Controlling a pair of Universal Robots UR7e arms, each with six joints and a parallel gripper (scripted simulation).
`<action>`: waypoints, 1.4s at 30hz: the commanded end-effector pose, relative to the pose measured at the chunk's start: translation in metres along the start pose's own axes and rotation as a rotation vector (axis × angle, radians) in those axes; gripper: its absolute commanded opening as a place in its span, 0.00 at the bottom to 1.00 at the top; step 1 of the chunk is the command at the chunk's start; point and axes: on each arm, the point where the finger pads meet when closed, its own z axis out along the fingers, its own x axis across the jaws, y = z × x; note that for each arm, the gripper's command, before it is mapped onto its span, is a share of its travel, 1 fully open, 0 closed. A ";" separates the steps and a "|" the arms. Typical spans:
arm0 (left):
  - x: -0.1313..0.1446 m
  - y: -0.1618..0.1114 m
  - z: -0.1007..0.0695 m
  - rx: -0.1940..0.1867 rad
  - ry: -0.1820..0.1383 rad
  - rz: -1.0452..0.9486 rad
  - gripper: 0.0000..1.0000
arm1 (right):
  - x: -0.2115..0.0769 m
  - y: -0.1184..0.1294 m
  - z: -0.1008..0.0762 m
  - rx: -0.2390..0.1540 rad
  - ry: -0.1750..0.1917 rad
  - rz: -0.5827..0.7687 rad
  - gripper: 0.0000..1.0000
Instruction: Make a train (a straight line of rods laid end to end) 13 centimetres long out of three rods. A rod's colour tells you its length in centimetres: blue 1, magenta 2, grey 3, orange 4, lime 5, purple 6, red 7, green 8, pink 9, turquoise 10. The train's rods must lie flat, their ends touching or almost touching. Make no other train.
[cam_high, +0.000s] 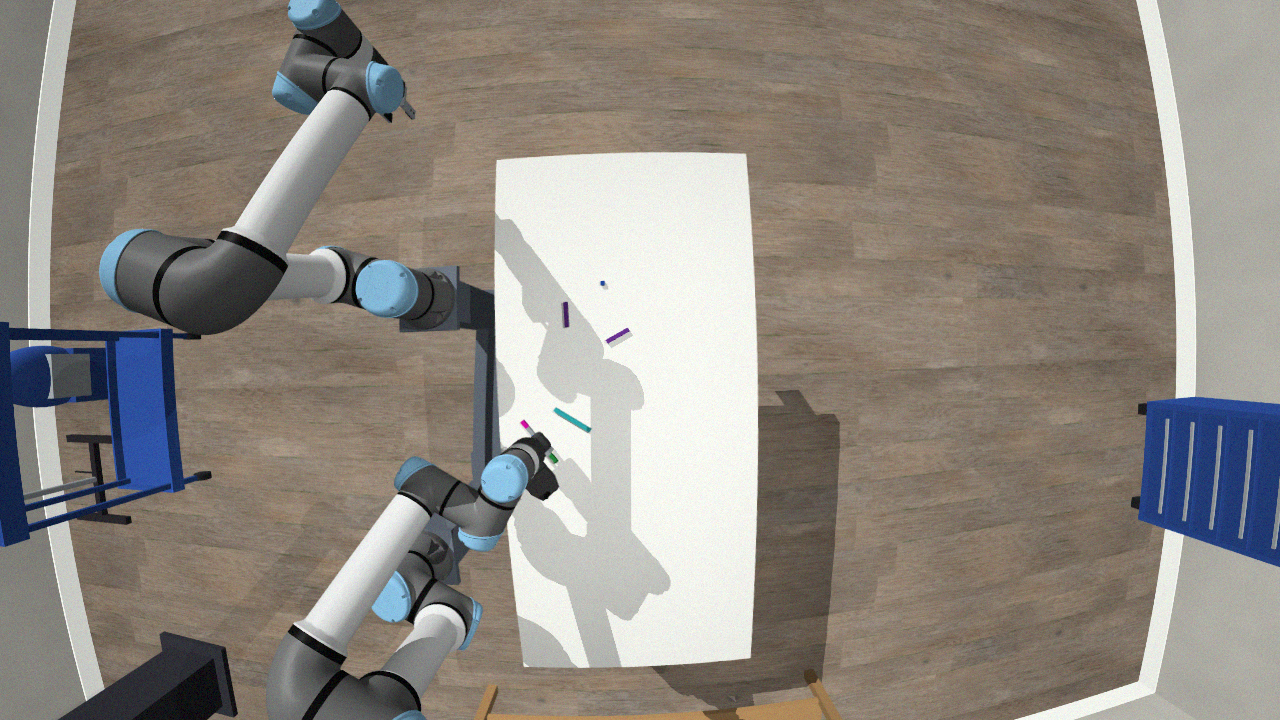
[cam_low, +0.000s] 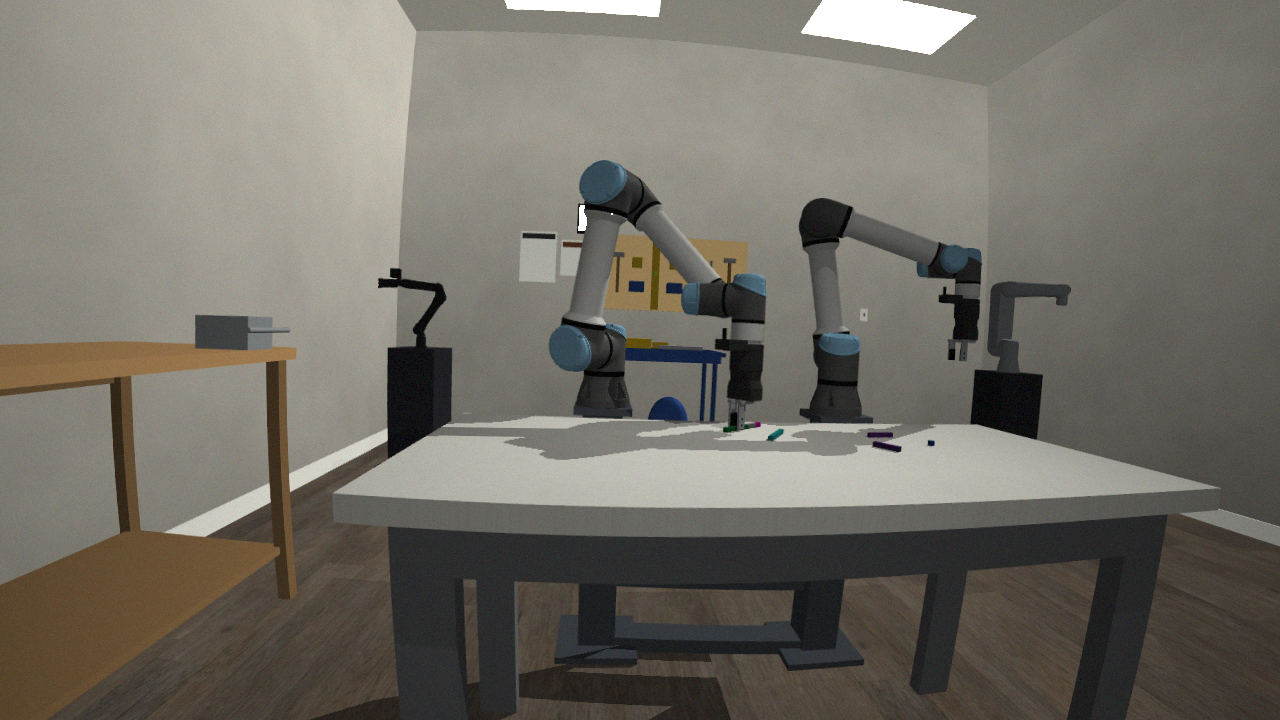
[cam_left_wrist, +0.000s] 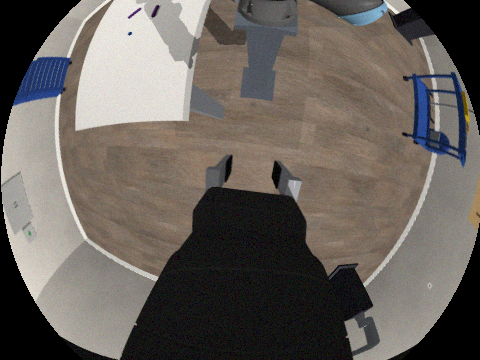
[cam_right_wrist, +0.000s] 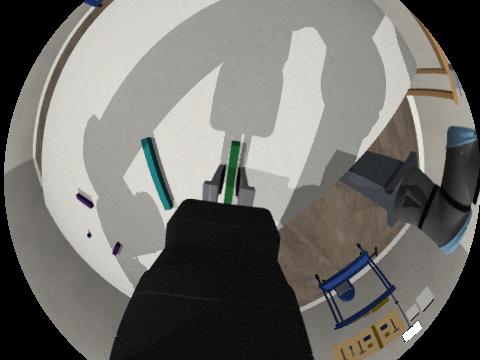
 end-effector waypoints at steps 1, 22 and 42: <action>0.000 0.000 0.000 -0.001 0.000 0.000 1.00 | 0.000 0.000 0.000 0.000 -0.001 0.000 0.42; 0.000 0.000 0.000 -0.001 0.000 0.000 1.00 | 0.000 0.000 -0.003 0.000 -0.001 0.000 0.54; 0.000 0.000 0.000 -0.001 0.000 0.000 1.00 | 0.000 0.000 -0.082 0.000 -0.001 0.000 0.54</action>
